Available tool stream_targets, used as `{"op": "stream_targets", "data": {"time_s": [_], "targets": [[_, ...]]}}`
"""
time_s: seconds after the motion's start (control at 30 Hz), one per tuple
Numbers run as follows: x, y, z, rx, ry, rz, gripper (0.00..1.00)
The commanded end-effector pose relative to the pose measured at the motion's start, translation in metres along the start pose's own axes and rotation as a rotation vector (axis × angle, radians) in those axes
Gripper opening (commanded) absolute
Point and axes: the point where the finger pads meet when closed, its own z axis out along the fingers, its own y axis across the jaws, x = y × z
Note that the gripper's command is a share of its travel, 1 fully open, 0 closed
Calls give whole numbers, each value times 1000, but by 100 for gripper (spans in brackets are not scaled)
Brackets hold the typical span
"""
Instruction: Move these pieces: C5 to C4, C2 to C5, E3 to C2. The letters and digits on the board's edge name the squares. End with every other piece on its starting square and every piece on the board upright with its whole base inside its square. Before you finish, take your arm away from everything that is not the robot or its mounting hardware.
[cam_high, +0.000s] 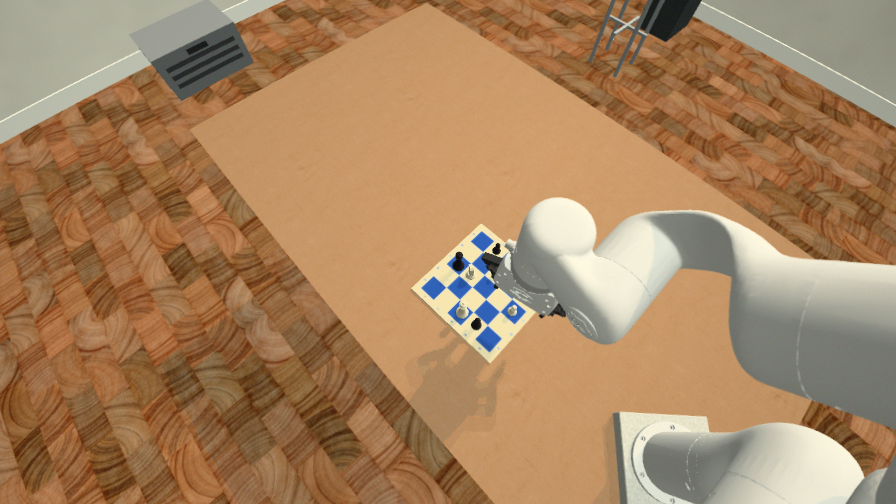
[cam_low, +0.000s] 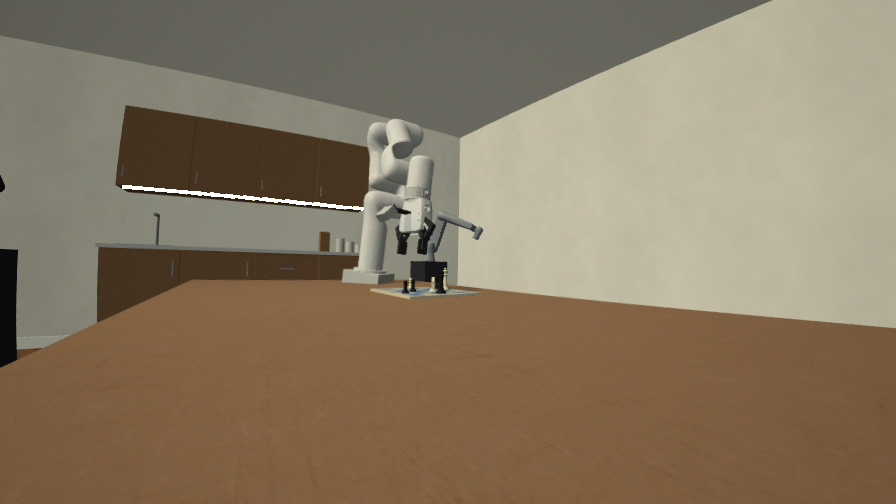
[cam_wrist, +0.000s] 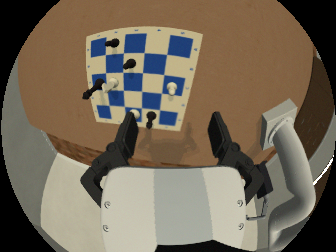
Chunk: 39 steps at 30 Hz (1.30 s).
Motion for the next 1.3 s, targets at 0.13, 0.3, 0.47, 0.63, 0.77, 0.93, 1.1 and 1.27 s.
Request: {"op": "stream_targets", "data": {"time_s": [0.13, 0.3, 0.47, 0.63, 0.77, 0.93, 1.1, 1.27], "targets": [[0, -1, 0, 23, -93, -434, 100], [0, -1, 0, 26, -110, -484, 34], [0, -1, 0, 26, -110, -484, 34], [0, -1, 0, 26, -110, -484, 34], [0, -1, 0, 26, -110, -484, 34], [0, -1, 0, 26, -110, -484, 34], [0, -1, 0, 26, -110, -484, 34], [0, -1, 0, 26, -110, -484, 34]]}}
